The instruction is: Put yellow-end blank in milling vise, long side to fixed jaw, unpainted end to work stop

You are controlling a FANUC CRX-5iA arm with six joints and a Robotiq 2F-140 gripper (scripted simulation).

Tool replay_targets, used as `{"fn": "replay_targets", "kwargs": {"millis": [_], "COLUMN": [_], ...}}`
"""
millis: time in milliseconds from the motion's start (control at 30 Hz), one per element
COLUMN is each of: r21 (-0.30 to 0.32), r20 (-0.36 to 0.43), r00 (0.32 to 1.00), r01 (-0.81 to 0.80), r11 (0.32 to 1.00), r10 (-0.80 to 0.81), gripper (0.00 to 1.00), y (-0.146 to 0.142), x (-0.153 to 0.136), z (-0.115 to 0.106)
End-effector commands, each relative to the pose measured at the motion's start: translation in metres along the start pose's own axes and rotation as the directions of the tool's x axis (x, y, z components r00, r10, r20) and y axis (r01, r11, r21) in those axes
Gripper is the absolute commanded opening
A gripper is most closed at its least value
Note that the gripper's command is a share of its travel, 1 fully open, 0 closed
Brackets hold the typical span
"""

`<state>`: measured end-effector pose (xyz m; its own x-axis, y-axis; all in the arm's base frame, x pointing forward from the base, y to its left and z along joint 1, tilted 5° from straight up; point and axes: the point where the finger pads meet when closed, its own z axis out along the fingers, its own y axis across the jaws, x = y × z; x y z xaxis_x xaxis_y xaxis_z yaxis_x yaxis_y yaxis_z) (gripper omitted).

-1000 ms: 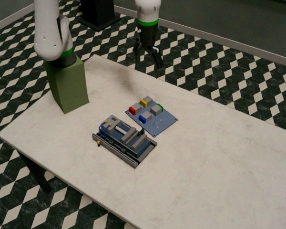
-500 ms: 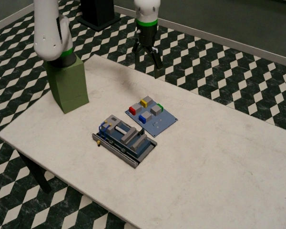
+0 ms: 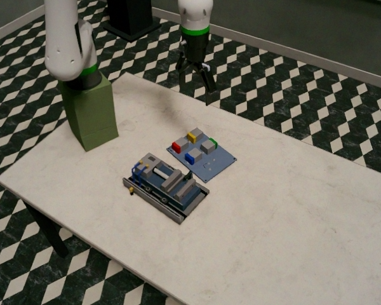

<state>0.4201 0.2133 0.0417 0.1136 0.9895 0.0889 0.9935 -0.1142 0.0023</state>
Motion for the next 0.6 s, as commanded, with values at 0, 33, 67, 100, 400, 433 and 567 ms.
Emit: {"fn": "replay_targets", "kwargs": {"millis": [0, 33, 67, 100, 400, 433, 567], "r21": [-0.006, -0.006, -0.007, -0.007, -0.004, -0.005, -0.006], "r20": [0.003, 0.004, 0.004, 0.005, 0.002, 0.002, 0.004], "r00": [1.000, 1.000, 1.000, 1.000, 1.000, 1.000, 1.000], "r01": [-0.004, -0.004, -0.005, -0.005, -0.002, -0.003, -0.004], "r11": [1.000, 1.000, 1.000, 1.000, 1.000, 1.000, 1.000], "r10": [0.004, 0.004, 0.005, 0.005, 0.002, 0.003, 0.005], "gripper": [1.00, 1.00, 1.00, 1.00, 1.00, 1.00, 1.00], "y": [0.0004, 0.0004, 0.0004, 0.0004, 0.0007, 0.0007, 0.0007], "x": [0.0001, -0.0001, -0.0003, -0.0004, -0.0014, -0.0015, -0.0018], "z": [-0.0007, -0.0007, -0.0007, -0.0007, -0.0006, -0.0006, -0.0006]}}
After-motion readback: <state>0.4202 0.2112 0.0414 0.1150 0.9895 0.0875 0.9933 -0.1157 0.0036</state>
